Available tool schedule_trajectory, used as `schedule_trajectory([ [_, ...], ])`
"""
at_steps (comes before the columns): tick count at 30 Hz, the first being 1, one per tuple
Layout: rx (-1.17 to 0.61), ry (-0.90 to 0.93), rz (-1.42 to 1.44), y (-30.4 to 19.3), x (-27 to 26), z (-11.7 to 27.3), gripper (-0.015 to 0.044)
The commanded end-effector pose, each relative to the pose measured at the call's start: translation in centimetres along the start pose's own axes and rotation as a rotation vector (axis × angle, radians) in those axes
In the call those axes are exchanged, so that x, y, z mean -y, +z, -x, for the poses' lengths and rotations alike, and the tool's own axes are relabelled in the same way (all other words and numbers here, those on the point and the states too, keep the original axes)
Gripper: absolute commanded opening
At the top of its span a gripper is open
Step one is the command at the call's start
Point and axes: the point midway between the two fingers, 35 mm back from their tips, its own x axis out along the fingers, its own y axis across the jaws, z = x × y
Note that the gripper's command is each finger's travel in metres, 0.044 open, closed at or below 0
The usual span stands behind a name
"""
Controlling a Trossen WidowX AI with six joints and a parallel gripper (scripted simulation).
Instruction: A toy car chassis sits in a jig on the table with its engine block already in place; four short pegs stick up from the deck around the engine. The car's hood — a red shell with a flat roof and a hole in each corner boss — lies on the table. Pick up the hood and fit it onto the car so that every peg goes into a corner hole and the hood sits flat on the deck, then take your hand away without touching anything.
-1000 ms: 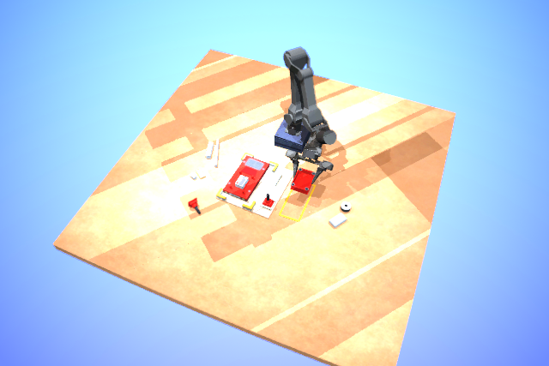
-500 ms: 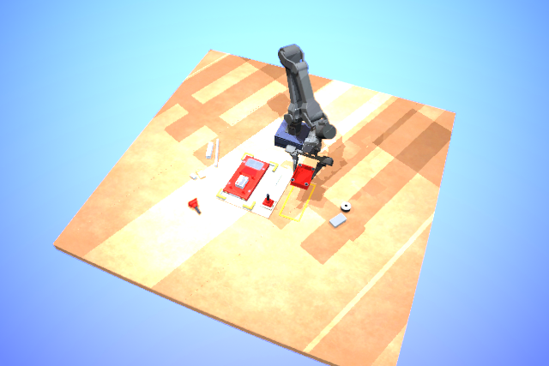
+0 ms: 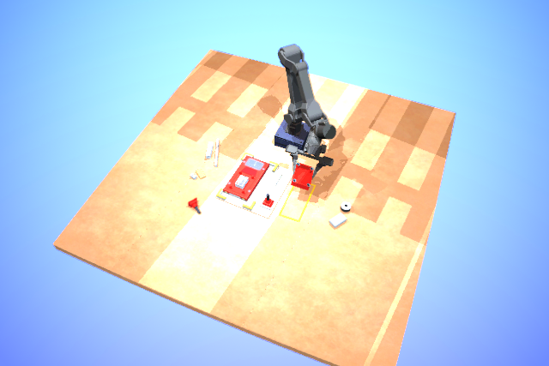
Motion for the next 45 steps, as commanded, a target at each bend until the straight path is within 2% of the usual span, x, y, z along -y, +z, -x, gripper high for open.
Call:
schedule_trajectory([
  [1,0.003,0.002,0.102,0.04,-0.03,-0.02,0.0000],
  [45,0.003,0.000,1.362,-0.01,-0.03,-0.03,0.0000],
])
